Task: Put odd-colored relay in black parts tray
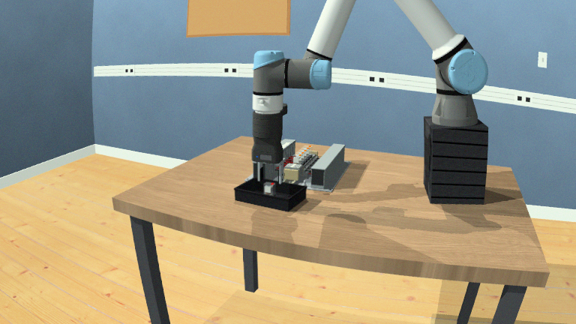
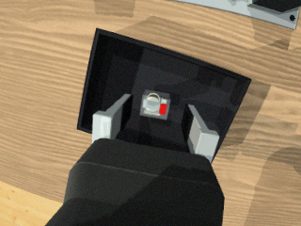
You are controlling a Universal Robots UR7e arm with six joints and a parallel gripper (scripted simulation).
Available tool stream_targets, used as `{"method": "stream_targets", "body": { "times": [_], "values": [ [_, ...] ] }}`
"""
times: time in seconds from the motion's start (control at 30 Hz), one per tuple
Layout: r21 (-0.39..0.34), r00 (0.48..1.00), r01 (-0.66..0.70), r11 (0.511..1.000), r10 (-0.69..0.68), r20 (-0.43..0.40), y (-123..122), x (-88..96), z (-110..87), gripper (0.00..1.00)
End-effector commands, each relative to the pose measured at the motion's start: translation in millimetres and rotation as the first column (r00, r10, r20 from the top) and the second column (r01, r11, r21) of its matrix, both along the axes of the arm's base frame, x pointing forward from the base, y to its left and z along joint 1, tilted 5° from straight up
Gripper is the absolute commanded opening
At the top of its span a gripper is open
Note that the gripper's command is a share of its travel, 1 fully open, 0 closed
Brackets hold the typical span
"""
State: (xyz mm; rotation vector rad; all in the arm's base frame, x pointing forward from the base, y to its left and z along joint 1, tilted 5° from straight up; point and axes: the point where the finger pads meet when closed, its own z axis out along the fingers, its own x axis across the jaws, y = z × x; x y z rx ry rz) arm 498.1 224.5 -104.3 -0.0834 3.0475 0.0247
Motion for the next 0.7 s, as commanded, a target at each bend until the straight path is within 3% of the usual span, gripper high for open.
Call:
{"method": "stream_targets", "body": {
  "times": [0.0, 0.67],
  "values": [
    [0.0, 1.0, 0.0, 1.0, 0.0, 0.002, 0.1, 0.4, 1.6, 0.98],
    [0.0, 1.0, 0.0, 1.0, 0.0, 0.002, 0.1, 0.2, 3.4, 0.98]
  ]
}}
